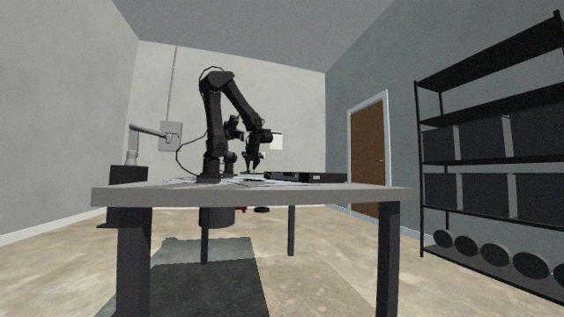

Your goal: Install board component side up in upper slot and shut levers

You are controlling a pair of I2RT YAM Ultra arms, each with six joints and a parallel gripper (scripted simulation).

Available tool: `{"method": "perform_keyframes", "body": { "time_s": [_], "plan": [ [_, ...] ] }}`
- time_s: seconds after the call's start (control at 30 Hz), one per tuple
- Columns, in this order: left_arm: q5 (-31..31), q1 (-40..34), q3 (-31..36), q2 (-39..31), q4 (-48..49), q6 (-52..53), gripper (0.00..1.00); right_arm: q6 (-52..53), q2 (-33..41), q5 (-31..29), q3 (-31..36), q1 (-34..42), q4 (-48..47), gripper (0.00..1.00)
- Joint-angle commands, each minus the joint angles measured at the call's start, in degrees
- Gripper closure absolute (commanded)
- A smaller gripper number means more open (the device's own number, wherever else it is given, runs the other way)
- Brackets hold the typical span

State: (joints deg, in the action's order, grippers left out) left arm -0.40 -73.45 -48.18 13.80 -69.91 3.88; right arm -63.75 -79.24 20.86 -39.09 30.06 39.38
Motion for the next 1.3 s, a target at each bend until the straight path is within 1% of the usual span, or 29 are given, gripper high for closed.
{"method": "perform_keyframes", "body": {
  "time_s": [0.0,0.03,0.17,0.3,0.4,0.5,0.6,0.93,1.2,1.27],
  "plan": [
    [-1.05,0.84,2.14,-1.58,7.09,-0.76,0.00,-9.47,-1.01,2.76,-2.56,-2.24,3.17,0.81],
    [-1.34,1.37,5.50,-3.26,10.18,-0.78,0.00,-13.99,-2.79,3.75,-4.26,-5.25,5.14,0.81],
    [-2.34,2.79,14.33,-6.84,17.28,-1.11,0.00,-22.79,-6.48,4.40,-7.68,-11.80,8.39,0.81],
    [-2.46,4.16,20.14,-9.50,21.54,-1.08,0.00,-27.47,-9.61,4.77,-10.72,-15.33,10.73,0.81],
    [-2.06,5.11,22.62,-10.46,23.09,-0.90,0.00,-28.06,-10.96,4.92,-12.03,-16.44,11.51,0.81],
    [-1.43,5.91,23.79,-10.48,22.94,-0.68,0.00,-28.14,-11.43,4.94,-12.47,-16.61,11.01,0.81],
    [-1.09,6.22,23.20,-10.52,23.01,-0.53,0.00,-28.20,-11.72,4.96,-12.76,-16.47,11.10,0.81],
    [-0.68,6.62,23.30,-10.27,23.36,-0.39,0.00,-28.15,-15.60,4.97,-16.87,-16.12,12.02,0.81],
    [-0.44,6.49,23.31,-9.71,23.41,-0.30,0.00,-28.18,-15.35,4.98,-16.95,-16.12,12.07,0.81],
    [-0.43,6.50,23.31,-9.71,23.41,-0.30,0.00,-27.13,-15.73,4.99,-18.00,-15.23,12.78,0.81]
  ]
}}
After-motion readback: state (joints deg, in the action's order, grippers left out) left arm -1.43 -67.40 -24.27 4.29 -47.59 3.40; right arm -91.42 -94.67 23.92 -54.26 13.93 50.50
